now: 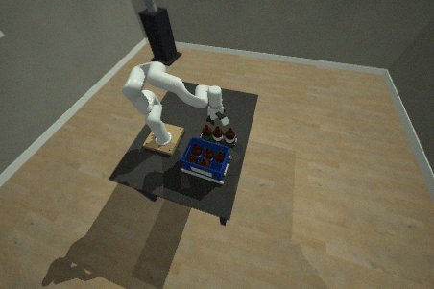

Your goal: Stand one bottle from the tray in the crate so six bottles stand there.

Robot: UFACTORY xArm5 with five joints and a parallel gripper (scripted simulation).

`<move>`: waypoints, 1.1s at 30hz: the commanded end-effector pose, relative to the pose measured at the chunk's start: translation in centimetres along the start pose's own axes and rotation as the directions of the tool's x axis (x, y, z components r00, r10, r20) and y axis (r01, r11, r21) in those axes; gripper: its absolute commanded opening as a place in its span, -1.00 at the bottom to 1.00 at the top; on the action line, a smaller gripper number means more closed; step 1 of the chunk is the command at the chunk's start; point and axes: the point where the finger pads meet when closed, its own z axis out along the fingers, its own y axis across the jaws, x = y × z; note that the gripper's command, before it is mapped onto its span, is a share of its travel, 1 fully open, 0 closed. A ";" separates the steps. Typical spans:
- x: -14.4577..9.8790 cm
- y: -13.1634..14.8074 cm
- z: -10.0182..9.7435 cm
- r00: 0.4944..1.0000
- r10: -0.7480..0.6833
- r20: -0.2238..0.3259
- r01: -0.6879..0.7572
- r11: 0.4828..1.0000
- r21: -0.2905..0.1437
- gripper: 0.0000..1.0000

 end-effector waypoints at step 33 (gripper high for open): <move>0.0 -0.3 0.1 1.000 0.001 -0.002 -0.001 1.000 0.003 0.30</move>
